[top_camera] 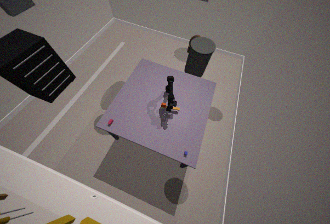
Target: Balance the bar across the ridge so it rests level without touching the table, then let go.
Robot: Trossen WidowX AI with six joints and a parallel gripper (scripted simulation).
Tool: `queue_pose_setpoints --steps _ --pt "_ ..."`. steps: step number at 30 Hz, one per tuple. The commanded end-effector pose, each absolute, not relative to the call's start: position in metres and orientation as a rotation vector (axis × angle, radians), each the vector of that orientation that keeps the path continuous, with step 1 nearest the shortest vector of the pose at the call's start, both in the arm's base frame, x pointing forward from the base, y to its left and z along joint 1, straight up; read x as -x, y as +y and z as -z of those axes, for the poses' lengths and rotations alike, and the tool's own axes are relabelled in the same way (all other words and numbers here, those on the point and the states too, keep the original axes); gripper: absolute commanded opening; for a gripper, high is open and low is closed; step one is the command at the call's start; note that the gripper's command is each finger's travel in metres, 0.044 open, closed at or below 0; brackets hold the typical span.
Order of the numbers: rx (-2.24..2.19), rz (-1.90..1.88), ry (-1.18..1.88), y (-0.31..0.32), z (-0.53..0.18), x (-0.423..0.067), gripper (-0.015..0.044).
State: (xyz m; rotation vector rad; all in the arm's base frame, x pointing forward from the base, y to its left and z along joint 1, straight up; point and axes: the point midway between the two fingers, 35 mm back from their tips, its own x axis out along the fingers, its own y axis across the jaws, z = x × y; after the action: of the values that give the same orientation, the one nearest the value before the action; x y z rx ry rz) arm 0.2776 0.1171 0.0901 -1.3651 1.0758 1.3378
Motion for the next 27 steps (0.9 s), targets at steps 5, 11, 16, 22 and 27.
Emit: queue_pose_setpoints --steps 5,11,16,22,27 --pt "1.365 -1.339 1.077 0.1170 -0.0899 -0.2774 0.0172" --pt "1.365 -1.339 1.077 0.1170 -0.0899 -0.2774 0.0185" --pt "1.365 -1.339 1.077 0.1170 -0.0899 -0.2774 0.0185" --pt "1.365 -1.339 1.077 0.1170 -0.0899 -0.2774 0.0185" --pt "1.365 -1.339 1.077 0.1170 -0.0899 -0.2774 0.0316"
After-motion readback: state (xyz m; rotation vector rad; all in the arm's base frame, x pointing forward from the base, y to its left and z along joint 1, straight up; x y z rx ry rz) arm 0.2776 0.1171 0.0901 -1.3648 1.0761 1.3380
